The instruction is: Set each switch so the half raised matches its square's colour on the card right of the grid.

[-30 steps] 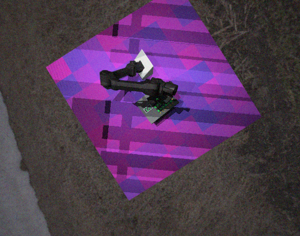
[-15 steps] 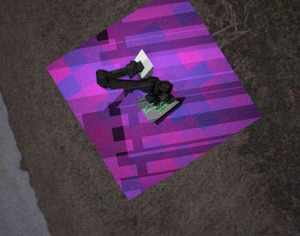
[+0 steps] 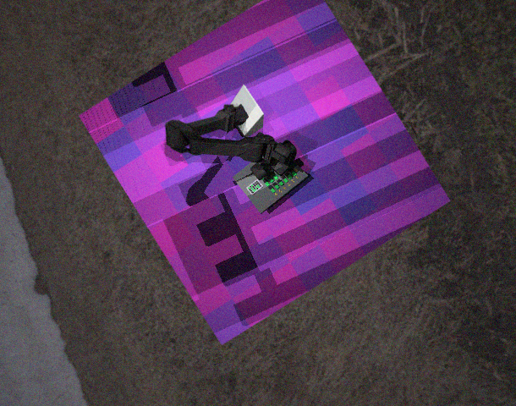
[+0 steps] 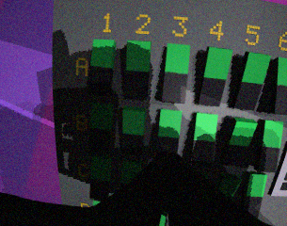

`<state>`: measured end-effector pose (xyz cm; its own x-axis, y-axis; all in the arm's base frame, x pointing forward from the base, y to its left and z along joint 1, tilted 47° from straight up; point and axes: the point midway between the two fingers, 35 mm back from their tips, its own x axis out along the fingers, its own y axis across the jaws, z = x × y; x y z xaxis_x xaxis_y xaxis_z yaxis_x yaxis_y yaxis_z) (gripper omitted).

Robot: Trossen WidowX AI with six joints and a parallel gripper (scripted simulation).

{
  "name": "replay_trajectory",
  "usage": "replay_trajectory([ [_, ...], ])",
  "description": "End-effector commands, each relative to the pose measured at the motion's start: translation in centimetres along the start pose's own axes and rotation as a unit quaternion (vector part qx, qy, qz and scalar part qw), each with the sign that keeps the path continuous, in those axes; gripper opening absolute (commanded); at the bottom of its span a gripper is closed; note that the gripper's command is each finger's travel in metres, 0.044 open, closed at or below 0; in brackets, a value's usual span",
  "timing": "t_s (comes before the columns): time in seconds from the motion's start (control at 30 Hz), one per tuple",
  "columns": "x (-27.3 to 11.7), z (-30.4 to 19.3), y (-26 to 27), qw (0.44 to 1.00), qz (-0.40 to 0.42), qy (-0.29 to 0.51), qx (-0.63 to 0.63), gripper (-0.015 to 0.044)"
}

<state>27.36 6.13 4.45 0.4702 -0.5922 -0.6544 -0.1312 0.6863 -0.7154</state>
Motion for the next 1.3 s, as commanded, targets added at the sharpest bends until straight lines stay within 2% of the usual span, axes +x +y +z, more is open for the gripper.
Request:
replay_trajectory([
  [0.0, 0.81, -0.37, -0.03, 1.000, -0.003, 0.004, -0.005, 0.0000],
  [1.27, 1.44, -0.39, -0.04, 1.000, -0.003, 0.004, -0.005, 0.0000],
])
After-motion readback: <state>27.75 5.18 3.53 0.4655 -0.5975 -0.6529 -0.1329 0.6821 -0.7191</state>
